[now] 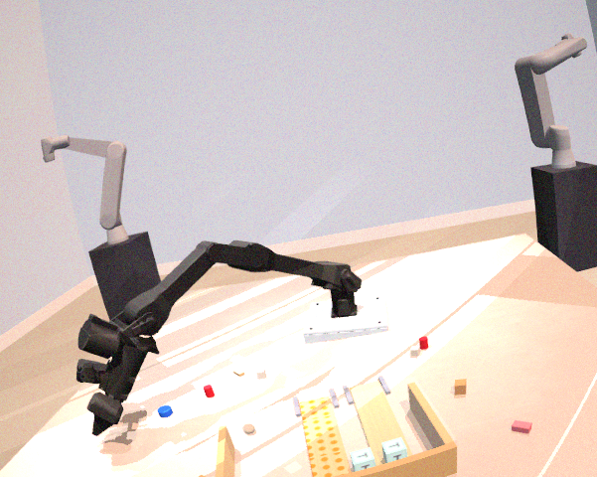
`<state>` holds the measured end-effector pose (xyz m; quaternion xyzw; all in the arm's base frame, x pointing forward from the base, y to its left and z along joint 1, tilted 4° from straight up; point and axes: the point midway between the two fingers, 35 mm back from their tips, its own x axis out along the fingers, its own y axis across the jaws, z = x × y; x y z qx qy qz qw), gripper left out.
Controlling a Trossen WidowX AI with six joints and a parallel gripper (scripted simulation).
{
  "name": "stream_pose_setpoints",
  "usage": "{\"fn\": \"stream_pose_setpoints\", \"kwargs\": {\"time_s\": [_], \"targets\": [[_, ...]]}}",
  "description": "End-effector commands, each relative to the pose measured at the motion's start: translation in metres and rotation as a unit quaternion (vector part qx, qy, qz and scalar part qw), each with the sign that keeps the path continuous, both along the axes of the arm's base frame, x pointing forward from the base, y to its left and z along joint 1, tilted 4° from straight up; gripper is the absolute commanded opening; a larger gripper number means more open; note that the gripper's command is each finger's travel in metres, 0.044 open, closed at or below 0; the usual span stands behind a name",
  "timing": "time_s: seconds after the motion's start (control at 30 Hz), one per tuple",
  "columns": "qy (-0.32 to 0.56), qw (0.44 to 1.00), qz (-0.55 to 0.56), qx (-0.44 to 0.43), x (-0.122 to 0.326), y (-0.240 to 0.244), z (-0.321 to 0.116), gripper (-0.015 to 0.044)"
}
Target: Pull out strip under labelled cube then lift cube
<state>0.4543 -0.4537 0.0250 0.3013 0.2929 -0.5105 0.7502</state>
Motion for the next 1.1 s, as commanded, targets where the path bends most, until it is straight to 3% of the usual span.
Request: {"fn": "stream_pose_setpoints", "kwargs": {"time_s": [0.0,0.57,0.83,1.07], "targets": [[0.000,1.000,0.000,0.000,0.000,0.000,0.002,0.0400],[-0.009,1.000,0.002,-0.008,-0.001,0.000,0.046,0.0400],[-0.026,0.993,0.117,-0.019,0.018,0.090,0.116,0.0400],[-0.035,0.969,0.240,-0.038,0.007,0.190,0.168,0.0400]]}}
